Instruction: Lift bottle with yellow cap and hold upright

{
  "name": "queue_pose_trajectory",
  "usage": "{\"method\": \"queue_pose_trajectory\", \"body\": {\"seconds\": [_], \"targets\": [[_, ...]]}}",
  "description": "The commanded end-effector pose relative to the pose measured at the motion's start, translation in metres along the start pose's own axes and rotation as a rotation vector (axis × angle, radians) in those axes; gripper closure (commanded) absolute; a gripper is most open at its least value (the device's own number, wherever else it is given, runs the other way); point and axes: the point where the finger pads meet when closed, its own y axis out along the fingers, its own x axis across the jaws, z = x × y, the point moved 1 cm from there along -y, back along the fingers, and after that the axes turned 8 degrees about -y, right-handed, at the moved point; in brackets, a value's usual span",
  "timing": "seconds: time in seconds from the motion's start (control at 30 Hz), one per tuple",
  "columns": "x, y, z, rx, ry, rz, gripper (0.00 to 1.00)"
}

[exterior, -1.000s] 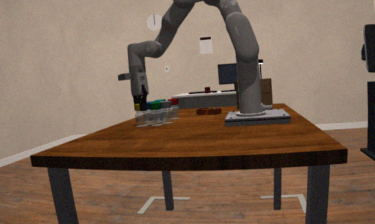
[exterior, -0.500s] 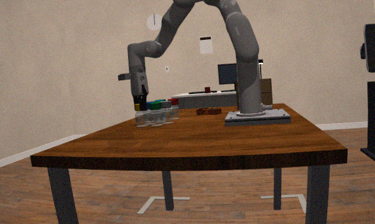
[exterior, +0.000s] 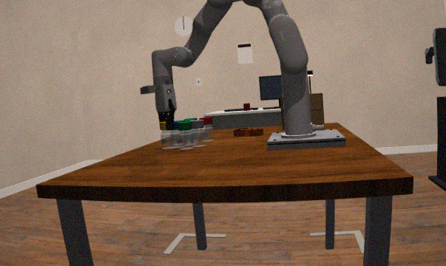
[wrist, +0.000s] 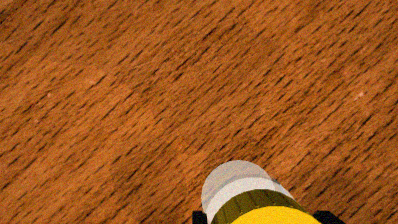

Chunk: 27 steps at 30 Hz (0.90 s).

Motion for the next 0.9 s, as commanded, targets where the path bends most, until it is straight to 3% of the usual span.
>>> {"method": "queue_pose_trajectory", "body": {"seconds": [0.0, 0.87], "targets": [[0.001, -0.006, 0.001, 0.003, 0.000, -0.004, 1.00], [0.001, -0.037, 0.001, 0.002, 0.000, -0.006, 1.00]]}}
